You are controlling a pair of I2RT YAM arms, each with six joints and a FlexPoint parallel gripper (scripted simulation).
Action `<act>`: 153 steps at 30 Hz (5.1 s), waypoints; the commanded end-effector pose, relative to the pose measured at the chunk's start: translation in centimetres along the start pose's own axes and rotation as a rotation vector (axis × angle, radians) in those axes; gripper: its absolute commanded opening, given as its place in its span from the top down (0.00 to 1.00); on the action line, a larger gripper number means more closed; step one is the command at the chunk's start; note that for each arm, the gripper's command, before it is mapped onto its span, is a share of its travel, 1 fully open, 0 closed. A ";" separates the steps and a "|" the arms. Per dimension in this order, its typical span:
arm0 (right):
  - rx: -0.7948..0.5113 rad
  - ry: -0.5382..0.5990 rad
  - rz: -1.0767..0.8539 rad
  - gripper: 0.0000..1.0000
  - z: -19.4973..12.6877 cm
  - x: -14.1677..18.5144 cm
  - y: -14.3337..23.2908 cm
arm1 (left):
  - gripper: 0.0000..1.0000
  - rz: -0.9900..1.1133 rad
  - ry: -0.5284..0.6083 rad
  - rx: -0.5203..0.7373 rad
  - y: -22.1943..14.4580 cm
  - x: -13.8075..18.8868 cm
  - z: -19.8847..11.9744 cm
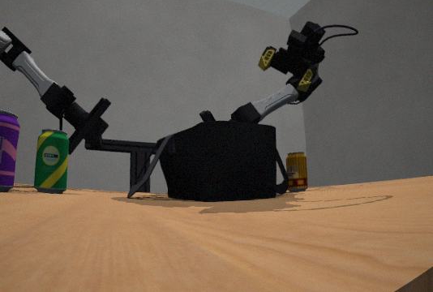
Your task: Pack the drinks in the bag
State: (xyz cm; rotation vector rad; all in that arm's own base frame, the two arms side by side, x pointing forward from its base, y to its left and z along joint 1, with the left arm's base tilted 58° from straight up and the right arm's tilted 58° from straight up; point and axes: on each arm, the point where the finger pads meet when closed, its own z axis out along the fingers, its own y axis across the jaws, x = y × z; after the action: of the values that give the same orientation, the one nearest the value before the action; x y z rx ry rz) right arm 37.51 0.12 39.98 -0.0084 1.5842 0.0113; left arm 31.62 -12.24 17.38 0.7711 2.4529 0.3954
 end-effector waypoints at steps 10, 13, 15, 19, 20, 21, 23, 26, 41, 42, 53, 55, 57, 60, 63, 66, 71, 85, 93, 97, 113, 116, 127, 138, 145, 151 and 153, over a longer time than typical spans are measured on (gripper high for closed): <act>-0.046 -0.030 -0.022 0.00 -0.9 -1.5 1.2 | 0.00 0.684 0.416 -0.148 -5.5 6.0 -3.0; -0.046 -0.030 -0.022 0.00 -0.9 -1.5 1.2 | 0.00 0.731 0.434 -0.161 -5.7 6.2 -3.3; -0.046 -0.030 -0.022 0.00 -0.9 -1.5 1.2 | 0.00 0.900 0.493 -0.217 -6.1 6.7 -4.3; -0.046 -0.030 -0.022 0.00 -0.9 -1.5 1.2 | 0.00 0.983 0.464 -0.254 -7.5 5.9 -4.5; -0.046 -0.030 -0.022 0.00 -0.9 -1.5 1.2 | 0.00 0.987 0.474 -0.245 -7.6 6.1 -4.3; -0.046 -0.030 -0.022 0.00 -0.9 -1.5 1.2 | 0.00 0.969 0.480 -0.231 -7.5 6.3 -4.3; -0.046 -0.030 -0.022 0.16 -0.9 -1.5 1.2 | 0.00 0.970 0.486 -0.193 -8.3 6.8 -4.3; -0.046 -0.030 -0.022 0.16 -0.9 -1.5 1.2 | 0.00 0.965 0.477 -0.193 -8.2 6.8 -4.5; 0.019 0.099 -0.052 0.16 0.7 3.5 0.4 | 0.00 0.967 0.481 -0.193 -8.3 6.8 -4.4; 0.035 0.115 -0.072 0.16 0.9 4.3 0.2 | 0.00 0.967 0.481 -0.193 -8.3 6.8 -4.4; 0.181 0.198 -0.305 0.16 1.3 10.7 0.2 | 0.00 0.968 0.481 -0.193 -8.3 6.8 -4.4; 0.199 0.245 -0.364 0.16 1.1 13.0 0.4 | 0.00 0.968 0.481 -0.193 -8.3 6.8 -4.4; 0.216 0.293 -0.426 0.16 0.7 15.2 0.5 | 0.00 0.968 0.481 -0.193 -8.3 6.8 -4.4; 0.238 0.373 -0.533 0.16 -0.2 18.7 0.7 | 0.00 0.968 0.481 -0.193 -8.3 6.8 -4.4; 0.251 0.424 -0.609 0.16 -1.0 20.8 0.7 | 0.00 0.968 0.481 -0.193 -8.3 6.8 -4.4; 0.264 0.472 -0.684 0.16 -1.9 22.8 0.6 | 0.00 0.968 0.481 -0.193 -8.3 6.8 -4.4; 0.287 0.608 -0.926 0.16 -5.1 28.0 0.1 | 0.00 0.968 0.481 -0.193 -8.3 6.8 -4.4; 0.208 0.701 -1.042 0.16 -7.7 32.5 0.0 | 0.00 0.968 0.481 -0.193 -8.3 6.8 -4.4; 0.201 0.673 -1.040 0.16 -7.0 32.6 -0.5 | 0.00 0.968 0.481 -0.193 -8.3 6.8 -4.4; 0.210 0.701 -1.044 0.16 -7.3 33.1 -1.1 | 0.00 0.968 0.481 -0.193 -8.3 6.8 -4.4; 0.210 0.694 -1.047 0.16 -6.4 34.3 -3.1 | 0.00 0.968 0.481 -0.193 -8.3 6.8 -4.4; 0.203 0.669 -1.050 0.16 -5.9 34.1 -3.2 | 0.00 0.968 0.481 -0.193 -8.3 6.8 -4.4; 0.206 0.668 -1.055 0.16 -5.4 35.0 -4.7 | 0.00 0.968 0.481 -0.193 -8.3 6.8 -4.4; 0.207 0.689 -1.058 0.16 -5.4 35.8 -5.5 | 0.00 0.968 0.481 -0.193 -8.3 6.8 -4.4; 0.210 0.657 -1.054 0.26 -4.8 34.9 -5.0 | 0.00 0.968 0.481 -0.193 -8.3 6.8 -4.4; 0.211 0.657 -1.050 0.27 -4.8 34.9 -5.0 | 0.00 0.968 0.481 -0.193 -8.3 6.8 -4.4; 0.220 0.660 -1.051 0.31 -4.9 34.9 -5.2 | 0.00 0.968 0.481 -0.193 -8.3 6.8 -4.4</act>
State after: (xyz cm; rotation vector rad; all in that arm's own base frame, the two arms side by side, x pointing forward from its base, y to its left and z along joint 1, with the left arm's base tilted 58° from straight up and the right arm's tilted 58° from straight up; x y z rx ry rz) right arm 31.24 -5.91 3.92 -0.7390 2.1097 -1.0962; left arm 21.07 -14.35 14.22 1.9356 2.2086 1.3039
